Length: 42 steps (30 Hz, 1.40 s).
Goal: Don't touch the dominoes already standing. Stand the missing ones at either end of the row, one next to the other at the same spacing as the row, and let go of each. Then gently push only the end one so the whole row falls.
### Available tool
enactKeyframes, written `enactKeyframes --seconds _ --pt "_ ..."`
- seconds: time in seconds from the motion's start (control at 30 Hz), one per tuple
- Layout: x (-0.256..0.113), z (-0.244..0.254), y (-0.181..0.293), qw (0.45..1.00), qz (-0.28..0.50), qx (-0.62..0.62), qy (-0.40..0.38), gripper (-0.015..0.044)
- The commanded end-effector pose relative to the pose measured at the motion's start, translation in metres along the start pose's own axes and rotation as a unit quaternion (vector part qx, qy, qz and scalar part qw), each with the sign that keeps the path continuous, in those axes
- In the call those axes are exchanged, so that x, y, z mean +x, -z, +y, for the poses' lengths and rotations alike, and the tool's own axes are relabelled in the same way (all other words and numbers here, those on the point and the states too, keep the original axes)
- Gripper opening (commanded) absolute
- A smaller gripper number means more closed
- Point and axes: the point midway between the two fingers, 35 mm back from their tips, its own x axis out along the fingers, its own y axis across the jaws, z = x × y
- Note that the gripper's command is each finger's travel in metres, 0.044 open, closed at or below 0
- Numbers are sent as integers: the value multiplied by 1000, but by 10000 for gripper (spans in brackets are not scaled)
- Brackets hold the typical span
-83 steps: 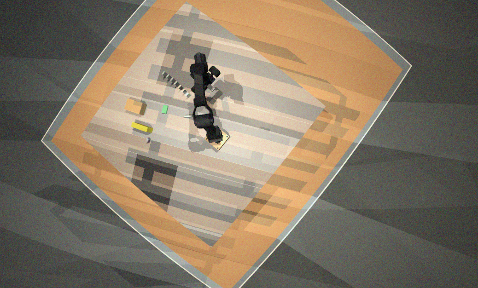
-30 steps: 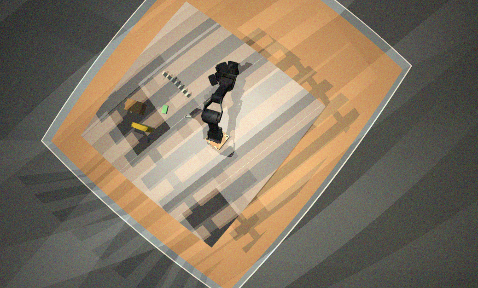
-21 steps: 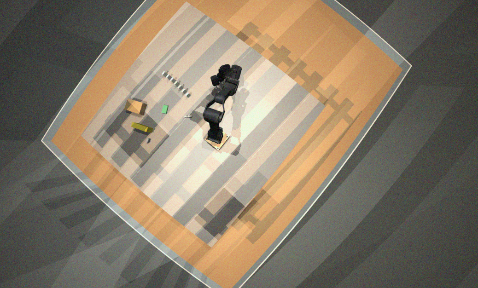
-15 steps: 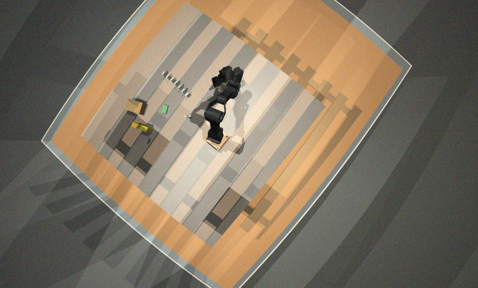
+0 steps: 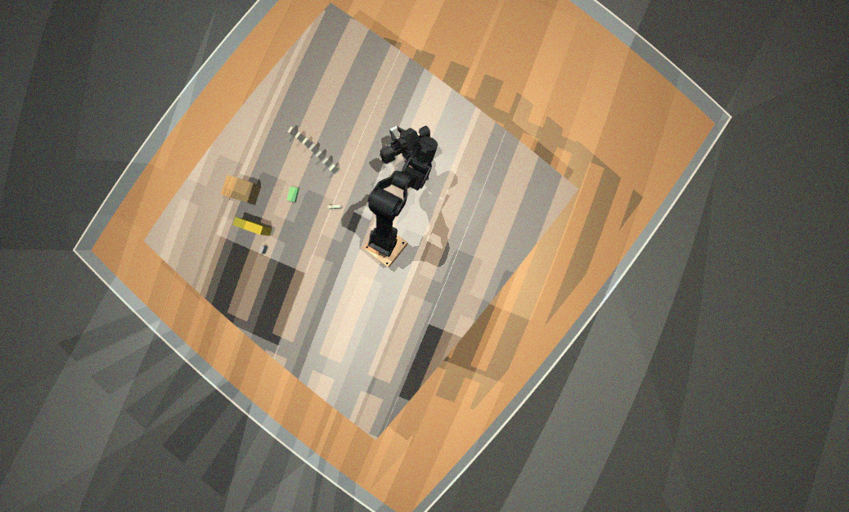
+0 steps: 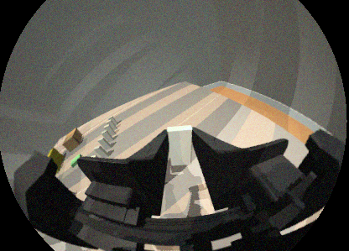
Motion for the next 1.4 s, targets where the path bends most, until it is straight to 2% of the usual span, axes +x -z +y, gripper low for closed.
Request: enactKeyframes --seconds 0.0,0.77,1.37 --pt "-9 7 3 1000 -24 -3 -15 107" --pt "-68 66 8 987 -110 -73 -96 107" --pt "-70 68 8 986 -111 -76 -99 107"
